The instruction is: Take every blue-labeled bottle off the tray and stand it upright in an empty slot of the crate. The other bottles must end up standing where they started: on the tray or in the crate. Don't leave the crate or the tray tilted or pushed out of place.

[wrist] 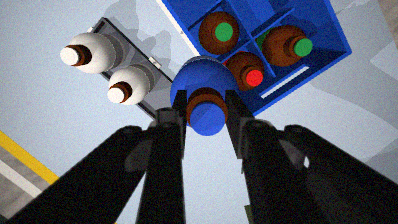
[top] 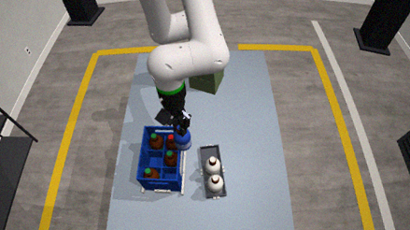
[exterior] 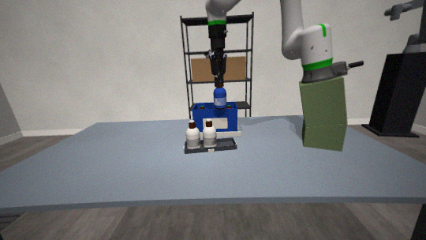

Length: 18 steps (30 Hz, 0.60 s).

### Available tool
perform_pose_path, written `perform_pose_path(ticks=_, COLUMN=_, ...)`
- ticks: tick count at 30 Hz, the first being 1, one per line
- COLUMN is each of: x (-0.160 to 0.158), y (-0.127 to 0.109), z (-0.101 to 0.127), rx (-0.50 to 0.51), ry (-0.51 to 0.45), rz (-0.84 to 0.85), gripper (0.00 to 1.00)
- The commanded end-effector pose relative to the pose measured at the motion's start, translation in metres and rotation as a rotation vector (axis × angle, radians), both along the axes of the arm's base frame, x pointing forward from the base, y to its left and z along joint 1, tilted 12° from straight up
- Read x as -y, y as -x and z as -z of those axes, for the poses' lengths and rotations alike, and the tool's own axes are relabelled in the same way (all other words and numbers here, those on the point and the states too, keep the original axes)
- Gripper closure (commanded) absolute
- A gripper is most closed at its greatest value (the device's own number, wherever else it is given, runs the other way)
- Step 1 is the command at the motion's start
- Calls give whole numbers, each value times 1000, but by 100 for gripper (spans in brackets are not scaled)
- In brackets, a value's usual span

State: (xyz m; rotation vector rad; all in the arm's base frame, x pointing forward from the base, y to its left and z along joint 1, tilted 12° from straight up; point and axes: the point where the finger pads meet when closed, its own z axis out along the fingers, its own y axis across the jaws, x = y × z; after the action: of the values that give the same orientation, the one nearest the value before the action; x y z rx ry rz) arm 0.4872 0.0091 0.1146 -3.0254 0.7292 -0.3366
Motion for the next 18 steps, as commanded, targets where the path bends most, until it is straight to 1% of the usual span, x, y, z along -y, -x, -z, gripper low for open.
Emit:
perform_pose_path(ticks=1, x=9, y=-4, z=-2, rx=2, ry=0, rz=0, gripper=90)
perform_pose_path(ticks=18, x=42, y=-17, z=-6, rx=2, ry=0, rz=0, gripper=90)
